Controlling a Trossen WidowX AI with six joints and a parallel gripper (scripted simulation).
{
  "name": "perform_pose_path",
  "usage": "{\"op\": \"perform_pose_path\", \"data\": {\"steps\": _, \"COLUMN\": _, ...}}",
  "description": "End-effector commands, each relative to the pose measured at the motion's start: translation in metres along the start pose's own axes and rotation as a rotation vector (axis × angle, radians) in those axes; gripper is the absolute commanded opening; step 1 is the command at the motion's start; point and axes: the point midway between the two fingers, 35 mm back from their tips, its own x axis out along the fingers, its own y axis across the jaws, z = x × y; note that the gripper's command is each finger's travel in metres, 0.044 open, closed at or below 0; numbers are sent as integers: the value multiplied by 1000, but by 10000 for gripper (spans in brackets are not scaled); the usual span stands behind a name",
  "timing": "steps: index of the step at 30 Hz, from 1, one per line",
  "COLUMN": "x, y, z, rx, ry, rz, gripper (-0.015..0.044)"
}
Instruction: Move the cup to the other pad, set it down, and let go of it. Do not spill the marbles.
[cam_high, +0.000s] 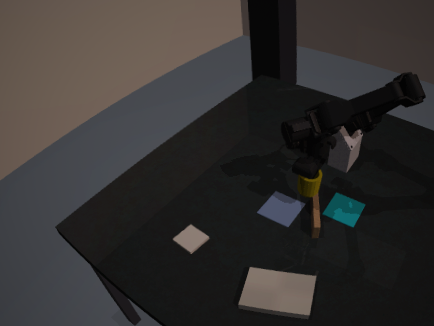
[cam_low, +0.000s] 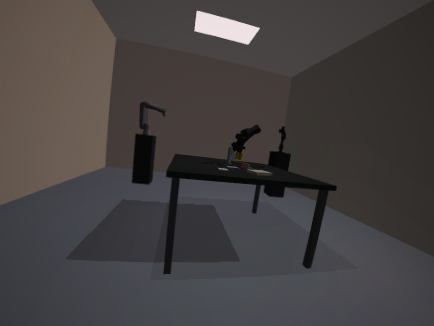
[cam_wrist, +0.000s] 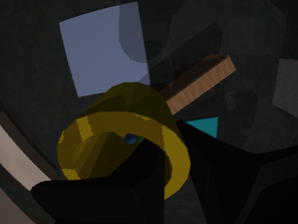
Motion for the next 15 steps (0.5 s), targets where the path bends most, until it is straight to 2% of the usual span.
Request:
{"op": "perform_pose_path", "data": {"steps": 1, "x": 0, "y": -4, "z": -8, "rx": 2, "ry": 5, "rz": 0, "gripper": 0}}
{"op": "perform_pose_path", "data": {"steps": 15, "x": -1, "y": -16, "z": -30, "rx": 3, "ry": 5, "rz": 0, "gripper": 0}}
